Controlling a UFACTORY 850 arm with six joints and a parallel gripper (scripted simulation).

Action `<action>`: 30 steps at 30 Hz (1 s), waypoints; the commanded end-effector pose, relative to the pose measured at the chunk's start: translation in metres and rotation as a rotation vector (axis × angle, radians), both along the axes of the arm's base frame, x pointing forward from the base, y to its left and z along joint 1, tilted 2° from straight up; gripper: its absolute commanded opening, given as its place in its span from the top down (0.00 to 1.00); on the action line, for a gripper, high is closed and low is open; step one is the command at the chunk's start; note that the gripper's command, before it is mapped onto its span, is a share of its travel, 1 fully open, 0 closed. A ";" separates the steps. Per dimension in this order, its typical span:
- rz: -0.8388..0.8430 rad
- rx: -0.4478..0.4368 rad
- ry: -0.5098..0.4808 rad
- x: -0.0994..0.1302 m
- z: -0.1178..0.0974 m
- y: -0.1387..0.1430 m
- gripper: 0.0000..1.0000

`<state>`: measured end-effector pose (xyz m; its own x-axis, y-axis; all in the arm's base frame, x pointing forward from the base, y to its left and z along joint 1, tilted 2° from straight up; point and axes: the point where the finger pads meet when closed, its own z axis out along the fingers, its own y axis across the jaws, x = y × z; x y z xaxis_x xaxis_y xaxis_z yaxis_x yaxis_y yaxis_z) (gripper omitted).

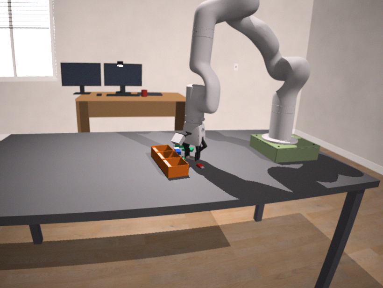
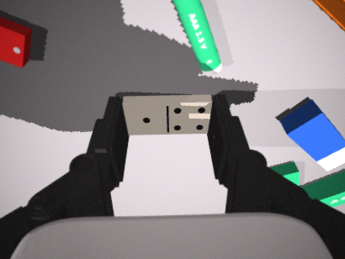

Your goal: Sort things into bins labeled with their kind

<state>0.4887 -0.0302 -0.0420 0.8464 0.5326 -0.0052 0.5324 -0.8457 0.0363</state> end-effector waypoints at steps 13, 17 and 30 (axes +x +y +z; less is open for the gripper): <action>0.000 0.000 -0.001 0.001 0.000 0.000 1.00; 0.000 0.000 -0.002 0.001 0.004 0.000 1.00; 0.000 0.000 -0.002 0.000 0.040 0.001 1.00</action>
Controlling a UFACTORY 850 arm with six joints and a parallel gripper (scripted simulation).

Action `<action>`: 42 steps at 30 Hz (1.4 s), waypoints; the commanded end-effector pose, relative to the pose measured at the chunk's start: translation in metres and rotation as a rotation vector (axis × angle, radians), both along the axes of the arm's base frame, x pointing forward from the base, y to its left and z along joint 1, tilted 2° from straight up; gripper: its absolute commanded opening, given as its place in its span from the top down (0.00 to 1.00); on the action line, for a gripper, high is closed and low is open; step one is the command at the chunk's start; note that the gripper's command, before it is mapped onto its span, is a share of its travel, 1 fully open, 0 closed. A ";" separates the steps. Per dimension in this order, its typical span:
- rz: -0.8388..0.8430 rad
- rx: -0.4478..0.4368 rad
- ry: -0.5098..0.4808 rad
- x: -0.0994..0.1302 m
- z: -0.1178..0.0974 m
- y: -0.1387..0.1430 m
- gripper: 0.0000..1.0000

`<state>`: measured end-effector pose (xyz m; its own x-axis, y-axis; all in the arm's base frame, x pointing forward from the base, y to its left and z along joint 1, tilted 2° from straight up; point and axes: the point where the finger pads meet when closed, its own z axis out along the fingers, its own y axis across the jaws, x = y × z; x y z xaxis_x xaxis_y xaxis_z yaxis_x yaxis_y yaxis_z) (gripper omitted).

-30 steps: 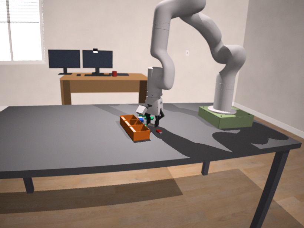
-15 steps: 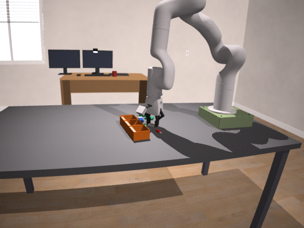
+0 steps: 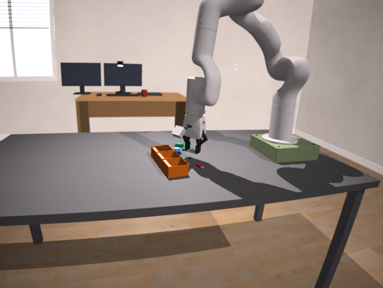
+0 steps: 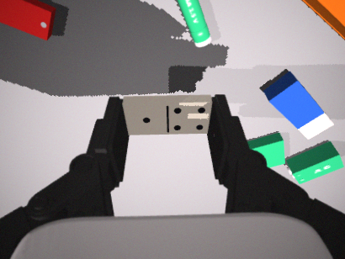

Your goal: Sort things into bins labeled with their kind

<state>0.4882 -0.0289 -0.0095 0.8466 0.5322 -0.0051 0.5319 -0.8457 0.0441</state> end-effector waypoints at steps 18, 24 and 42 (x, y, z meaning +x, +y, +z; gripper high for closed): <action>0.000 0.006 0.003 0.000 0.028 0.001 1.00; 0.000 0.006 0.003 0.000 0.034 0.001 1.00; -0.149 0.009 -0.003 0.065 0.036 -0.023 1.00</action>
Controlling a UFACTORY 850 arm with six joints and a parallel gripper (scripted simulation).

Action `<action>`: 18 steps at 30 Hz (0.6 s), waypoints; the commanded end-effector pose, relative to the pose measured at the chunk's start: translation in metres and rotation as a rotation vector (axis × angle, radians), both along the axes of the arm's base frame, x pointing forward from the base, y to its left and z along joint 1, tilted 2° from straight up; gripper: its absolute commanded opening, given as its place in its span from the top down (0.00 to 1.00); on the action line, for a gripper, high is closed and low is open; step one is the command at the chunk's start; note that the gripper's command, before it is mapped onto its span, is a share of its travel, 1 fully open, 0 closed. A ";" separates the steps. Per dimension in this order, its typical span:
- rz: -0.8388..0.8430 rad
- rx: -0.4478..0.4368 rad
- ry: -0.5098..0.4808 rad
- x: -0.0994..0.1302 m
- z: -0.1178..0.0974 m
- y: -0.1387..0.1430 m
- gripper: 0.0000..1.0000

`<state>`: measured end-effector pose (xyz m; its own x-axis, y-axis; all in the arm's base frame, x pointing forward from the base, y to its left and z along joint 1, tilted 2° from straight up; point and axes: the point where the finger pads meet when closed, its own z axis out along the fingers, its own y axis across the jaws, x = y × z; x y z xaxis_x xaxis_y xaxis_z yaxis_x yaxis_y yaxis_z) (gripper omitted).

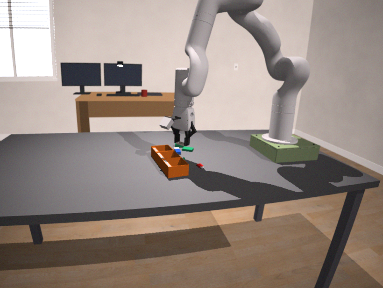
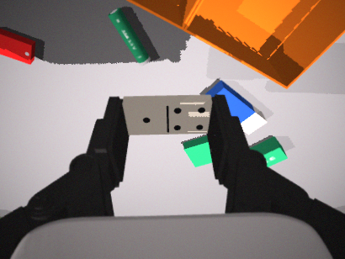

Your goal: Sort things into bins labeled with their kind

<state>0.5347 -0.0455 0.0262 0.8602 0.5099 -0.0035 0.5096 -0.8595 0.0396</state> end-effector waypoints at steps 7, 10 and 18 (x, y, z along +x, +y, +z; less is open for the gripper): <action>-0.312 0.011 -0.013 0.052 0.002 -0.019 1.00; -0.426 0.014 -0.018 0.064 0.002 -0.023 1.00; -0.503 0.010 -0.017 0.083 0.003 -0.030 1.00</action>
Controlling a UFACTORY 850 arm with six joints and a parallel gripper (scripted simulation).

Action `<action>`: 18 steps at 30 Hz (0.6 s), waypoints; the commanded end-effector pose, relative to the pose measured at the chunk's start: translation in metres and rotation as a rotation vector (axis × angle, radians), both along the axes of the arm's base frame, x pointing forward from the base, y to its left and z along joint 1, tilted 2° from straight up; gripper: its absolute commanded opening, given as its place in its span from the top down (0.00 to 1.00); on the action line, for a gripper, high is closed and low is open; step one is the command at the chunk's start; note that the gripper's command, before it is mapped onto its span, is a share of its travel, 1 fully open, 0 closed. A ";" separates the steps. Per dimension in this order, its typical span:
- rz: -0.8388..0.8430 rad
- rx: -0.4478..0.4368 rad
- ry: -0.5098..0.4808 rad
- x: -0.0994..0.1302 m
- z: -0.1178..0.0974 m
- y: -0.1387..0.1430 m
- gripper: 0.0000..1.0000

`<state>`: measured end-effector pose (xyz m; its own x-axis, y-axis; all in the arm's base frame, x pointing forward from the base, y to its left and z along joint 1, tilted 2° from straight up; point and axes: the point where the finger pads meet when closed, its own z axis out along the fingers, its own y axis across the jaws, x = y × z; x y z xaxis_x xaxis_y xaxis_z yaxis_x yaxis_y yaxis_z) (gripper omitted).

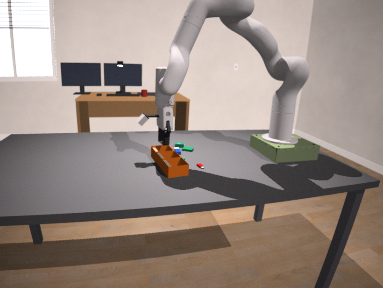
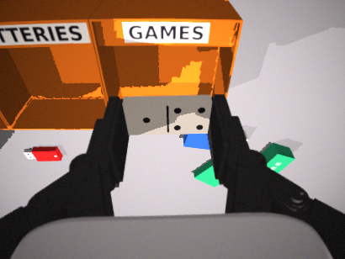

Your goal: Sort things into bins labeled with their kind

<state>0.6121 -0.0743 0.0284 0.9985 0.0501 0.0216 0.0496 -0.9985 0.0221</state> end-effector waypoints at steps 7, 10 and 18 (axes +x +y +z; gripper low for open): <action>-0.018 -0.012 0.005 0.004 0.000 -0.001 1.00; -0.018 -0.012 0.005 0.003 0.000 0.000 1.00; -0.018 -0.012 0.005 0.001 -0.010 0.000 1.00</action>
